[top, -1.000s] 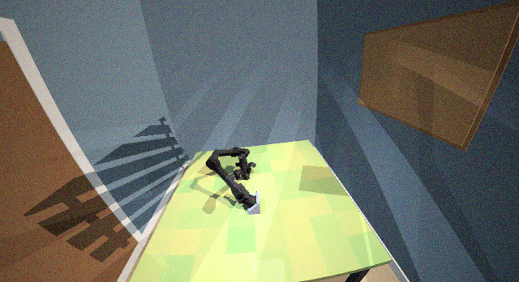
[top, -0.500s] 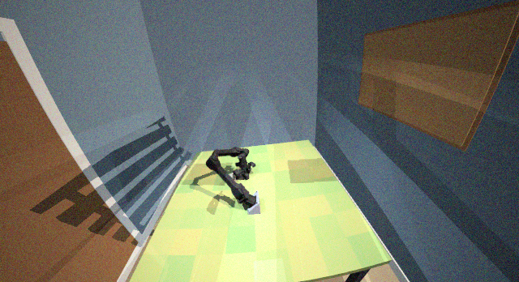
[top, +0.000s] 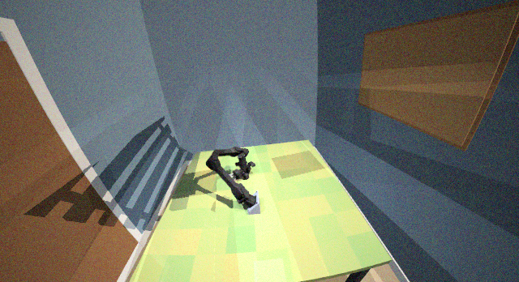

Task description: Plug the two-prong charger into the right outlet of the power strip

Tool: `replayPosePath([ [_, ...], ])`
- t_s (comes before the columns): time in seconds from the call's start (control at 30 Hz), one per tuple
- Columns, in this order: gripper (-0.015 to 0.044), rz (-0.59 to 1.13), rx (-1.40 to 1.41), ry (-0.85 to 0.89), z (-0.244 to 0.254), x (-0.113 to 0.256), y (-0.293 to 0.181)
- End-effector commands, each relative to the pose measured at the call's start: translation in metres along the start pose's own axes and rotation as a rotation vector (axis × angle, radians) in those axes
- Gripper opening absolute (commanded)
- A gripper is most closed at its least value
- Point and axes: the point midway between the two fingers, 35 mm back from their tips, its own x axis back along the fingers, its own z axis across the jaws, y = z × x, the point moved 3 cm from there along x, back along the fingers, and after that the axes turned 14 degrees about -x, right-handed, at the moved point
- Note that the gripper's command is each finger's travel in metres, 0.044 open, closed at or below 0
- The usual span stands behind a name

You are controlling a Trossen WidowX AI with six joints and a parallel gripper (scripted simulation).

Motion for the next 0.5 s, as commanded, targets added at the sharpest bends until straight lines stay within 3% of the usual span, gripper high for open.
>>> replayPosePath([
  [0.0,0.0,-0.004,-0.004,0.003,0.0008,0.001,0.0023],
  [0.47,0.0,-0.004,-0.004,0.003,0.0018,0.001,0.0065],
])
